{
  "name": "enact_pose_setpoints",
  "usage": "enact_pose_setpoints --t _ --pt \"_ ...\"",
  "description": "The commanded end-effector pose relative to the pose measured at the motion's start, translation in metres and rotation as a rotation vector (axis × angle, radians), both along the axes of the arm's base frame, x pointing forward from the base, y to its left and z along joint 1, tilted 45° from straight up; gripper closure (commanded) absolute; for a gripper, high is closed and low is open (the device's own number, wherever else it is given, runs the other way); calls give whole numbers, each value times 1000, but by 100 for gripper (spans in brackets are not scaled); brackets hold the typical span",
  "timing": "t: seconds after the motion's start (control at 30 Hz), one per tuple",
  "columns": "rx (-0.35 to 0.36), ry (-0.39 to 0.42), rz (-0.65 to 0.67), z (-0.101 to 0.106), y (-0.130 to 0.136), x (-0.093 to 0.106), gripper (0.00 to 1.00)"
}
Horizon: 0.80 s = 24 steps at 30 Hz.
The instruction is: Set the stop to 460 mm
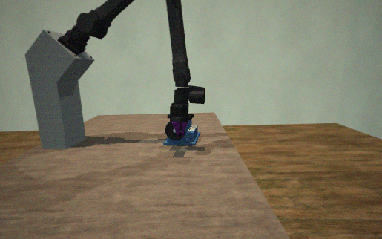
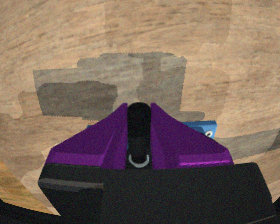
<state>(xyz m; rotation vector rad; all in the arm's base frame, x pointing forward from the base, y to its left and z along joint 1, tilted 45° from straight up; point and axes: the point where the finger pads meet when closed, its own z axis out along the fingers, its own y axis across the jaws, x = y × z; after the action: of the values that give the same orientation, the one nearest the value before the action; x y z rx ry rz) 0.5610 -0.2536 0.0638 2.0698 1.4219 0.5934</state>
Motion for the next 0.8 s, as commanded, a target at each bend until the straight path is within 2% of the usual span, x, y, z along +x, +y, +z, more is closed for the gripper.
enact_pose_setpoints --t 0.0,0.13,0.2,0.23,0.4,0.47,0.67,0.77 --pt "-37 -86 -12 54 -8 -5 94" --pt "-29 -69 -11 57 -2 -20 94" --pt "-29 -69 -11 57 -2 -20 94" --pt "-43 -106 -4 72 -1 -10 94" --pt "-46 -111 -6 73 -2 -12 94" --pt "-38 -91 -9 60 2 -25 94" --pt "-41 -88 -9 44 10 -53 94" --pt "-41 -87 -9 42 12 -57 94"
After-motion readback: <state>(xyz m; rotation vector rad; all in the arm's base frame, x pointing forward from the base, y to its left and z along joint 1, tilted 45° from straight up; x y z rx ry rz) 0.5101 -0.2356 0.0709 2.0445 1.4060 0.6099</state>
